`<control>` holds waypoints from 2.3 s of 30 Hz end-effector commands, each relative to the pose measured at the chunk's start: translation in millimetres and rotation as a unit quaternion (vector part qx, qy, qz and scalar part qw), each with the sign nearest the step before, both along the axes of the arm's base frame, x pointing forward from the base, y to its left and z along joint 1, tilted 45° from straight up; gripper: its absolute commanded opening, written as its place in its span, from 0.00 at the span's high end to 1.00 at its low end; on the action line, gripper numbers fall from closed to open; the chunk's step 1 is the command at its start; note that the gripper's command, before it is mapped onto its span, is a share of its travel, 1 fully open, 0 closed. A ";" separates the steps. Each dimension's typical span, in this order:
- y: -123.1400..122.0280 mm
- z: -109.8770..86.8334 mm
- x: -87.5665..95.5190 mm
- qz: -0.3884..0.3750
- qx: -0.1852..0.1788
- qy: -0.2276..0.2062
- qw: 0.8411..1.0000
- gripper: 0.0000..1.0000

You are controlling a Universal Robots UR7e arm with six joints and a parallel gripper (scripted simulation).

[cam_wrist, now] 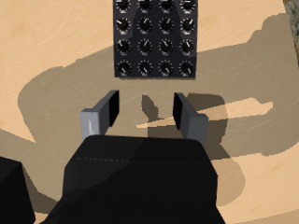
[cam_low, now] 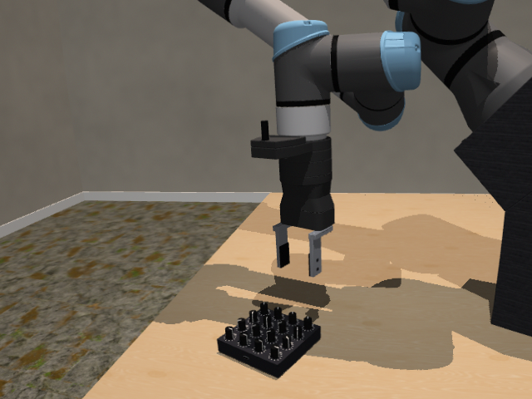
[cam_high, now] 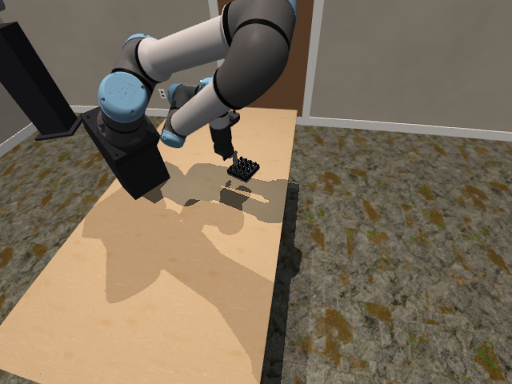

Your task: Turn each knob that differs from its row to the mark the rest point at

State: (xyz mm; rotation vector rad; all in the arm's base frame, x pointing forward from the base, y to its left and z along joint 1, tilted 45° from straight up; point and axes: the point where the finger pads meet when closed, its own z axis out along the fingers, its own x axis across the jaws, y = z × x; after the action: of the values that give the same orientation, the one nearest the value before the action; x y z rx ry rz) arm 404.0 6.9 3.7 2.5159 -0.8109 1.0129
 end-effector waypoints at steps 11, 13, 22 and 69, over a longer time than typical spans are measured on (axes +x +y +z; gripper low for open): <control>0.2 0.3 0.0 0.000 0.000 0.000 1.000 0.00; 0.2 0.3 0.0 0.000 0.000 0.000 1.000 0.00; 34.8 -20.3 18.7 0.008 -0.004 0.007 1.000 0.00; 70.1 -36.6 32.0 0.016 -0.012 0.009 1.000 0.54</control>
State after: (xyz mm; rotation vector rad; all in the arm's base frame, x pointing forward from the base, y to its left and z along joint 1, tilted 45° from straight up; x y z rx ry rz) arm 435.9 76.8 -33.2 2.5211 -0.7522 1.0011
